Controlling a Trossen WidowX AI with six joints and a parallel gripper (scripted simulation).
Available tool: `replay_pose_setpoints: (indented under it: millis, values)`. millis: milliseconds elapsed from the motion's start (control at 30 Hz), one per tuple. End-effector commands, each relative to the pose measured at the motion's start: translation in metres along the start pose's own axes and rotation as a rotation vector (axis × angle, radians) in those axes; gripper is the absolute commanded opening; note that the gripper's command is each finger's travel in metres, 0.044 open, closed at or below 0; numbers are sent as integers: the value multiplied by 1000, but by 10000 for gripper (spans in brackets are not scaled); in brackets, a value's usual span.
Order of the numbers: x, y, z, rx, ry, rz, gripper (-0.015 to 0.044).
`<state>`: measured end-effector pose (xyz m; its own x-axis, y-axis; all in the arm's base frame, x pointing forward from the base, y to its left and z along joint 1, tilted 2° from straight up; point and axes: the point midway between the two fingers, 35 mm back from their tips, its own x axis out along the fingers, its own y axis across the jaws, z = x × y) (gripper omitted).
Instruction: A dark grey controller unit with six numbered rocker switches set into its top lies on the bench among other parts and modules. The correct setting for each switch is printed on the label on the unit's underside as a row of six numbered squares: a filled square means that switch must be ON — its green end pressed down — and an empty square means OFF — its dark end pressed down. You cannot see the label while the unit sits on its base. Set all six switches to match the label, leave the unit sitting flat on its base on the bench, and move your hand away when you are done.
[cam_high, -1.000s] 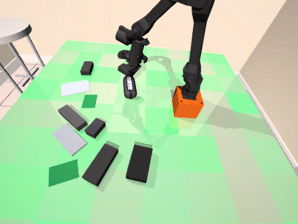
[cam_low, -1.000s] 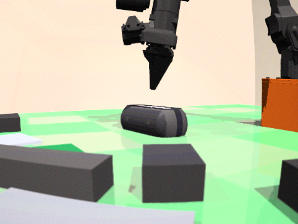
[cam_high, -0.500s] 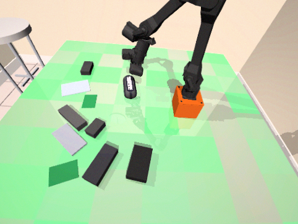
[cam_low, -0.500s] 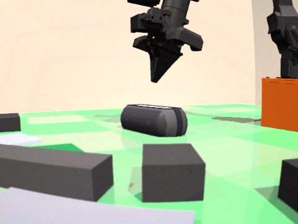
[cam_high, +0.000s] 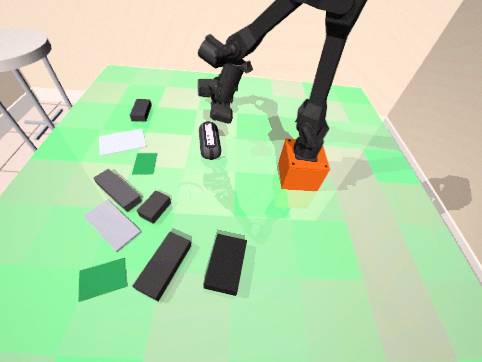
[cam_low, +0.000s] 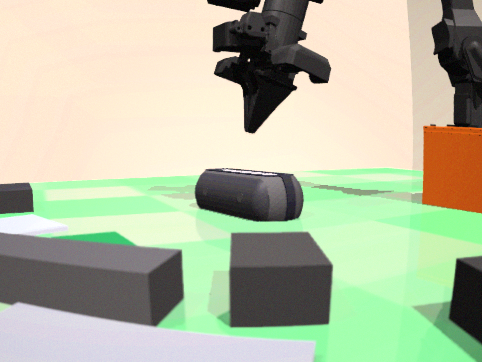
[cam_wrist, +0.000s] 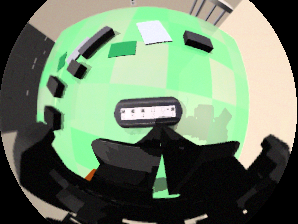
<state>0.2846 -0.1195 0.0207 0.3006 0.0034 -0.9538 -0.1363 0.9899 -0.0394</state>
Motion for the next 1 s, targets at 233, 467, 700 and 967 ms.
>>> replay_pose_setpoints:
  millis: [233,467,700,967]
  values:
    - [7,-13,10,481,93,-9,210]
    - [16,-29,21,1092,214,-96,394]
    - [20,-37,25,1383,261,-170,440]
    - [20,-37,25,1383,261,-170,440]
